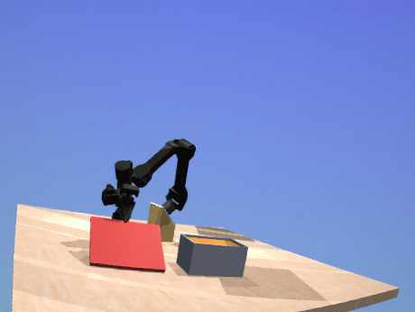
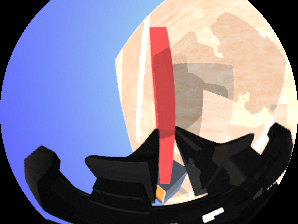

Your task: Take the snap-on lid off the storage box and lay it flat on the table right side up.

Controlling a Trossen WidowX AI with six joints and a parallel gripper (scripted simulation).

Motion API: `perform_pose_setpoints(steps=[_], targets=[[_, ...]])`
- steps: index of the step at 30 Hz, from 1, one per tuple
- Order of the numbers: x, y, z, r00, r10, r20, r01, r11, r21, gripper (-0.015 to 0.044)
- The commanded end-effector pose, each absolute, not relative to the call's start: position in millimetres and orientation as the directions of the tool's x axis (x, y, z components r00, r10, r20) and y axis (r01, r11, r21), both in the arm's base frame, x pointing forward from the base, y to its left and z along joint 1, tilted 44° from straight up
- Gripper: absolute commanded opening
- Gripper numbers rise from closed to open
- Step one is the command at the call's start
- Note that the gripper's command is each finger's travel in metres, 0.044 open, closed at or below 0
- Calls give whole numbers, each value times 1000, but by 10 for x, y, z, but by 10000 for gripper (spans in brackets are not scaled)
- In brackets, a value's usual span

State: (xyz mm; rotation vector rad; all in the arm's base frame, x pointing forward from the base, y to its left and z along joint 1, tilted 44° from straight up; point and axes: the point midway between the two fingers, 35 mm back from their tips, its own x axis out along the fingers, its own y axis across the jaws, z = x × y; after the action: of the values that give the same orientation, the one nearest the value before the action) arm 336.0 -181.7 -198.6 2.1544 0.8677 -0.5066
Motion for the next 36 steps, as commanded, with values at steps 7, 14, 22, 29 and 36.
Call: perform_pose_setpoints(steps=[7,14,22,29,36], targets=[[3314,-1687,-2100,680,434,-592,728,-499,470,0],[3307,-1649,-2142,680,434,-591,728,-499,470,0],[3299,-1605,-2189,680,434,-591,728,-500,470,0],[3293,-1567,-2230,680,434,-591,728,-500,470,0],[3286,-1528,-2271,680,435,-591,728,-500,470,0]])
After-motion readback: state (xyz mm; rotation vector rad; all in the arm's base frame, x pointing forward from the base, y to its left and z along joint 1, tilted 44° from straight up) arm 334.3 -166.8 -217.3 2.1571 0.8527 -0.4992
